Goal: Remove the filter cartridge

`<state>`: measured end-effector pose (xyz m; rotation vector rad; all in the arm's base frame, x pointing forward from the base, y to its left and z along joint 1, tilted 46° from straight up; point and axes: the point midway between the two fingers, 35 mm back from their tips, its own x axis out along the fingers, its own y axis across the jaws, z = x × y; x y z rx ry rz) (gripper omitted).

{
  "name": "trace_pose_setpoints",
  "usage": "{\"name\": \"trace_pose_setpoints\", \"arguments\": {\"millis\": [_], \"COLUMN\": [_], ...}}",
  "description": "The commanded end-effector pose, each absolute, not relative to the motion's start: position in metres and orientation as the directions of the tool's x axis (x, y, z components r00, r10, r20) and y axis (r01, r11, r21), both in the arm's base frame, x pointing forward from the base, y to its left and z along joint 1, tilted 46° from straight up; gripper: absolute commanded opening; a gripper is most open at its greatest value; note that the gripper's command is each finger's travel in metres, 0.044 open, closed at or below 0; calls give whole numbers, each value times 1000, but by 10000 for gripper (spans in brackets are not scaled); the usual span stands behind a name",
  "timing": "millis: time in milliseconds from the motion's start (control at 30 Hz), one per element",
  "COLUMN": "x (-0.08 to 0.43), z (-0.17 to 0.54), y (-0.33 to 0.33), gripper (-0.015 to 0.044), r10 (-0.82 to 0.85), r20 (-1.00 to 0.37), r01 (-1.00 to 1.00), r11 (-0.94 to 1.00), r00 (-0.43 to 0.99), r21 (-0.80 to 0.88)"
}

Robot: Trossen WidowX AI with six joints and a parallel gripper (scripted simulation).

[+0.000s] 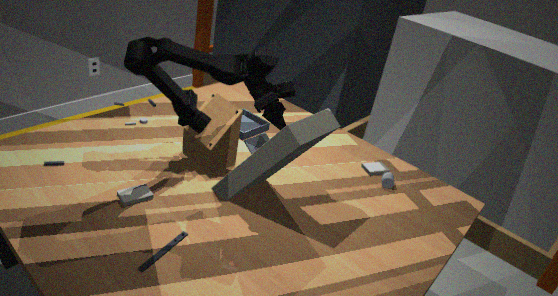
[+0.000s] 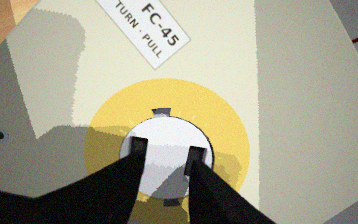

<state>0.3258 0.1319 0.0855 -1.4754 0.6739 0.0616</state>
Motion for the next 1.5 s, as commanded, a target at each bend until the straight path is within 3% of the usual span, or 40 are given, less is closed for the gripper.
{"name": "trace_pose_setpoints", "arguments": {"millis": [0, 1467], "x": [326, 337], "z": [84, 78], "y": [132, 127], "gripper": [110, 110], "r10": [-357, -357], "r20": [-454, -454], "r01": [-440, -440], "r11": [125, 125], "r00": [816, 816], "r21": [-889, -889]}}
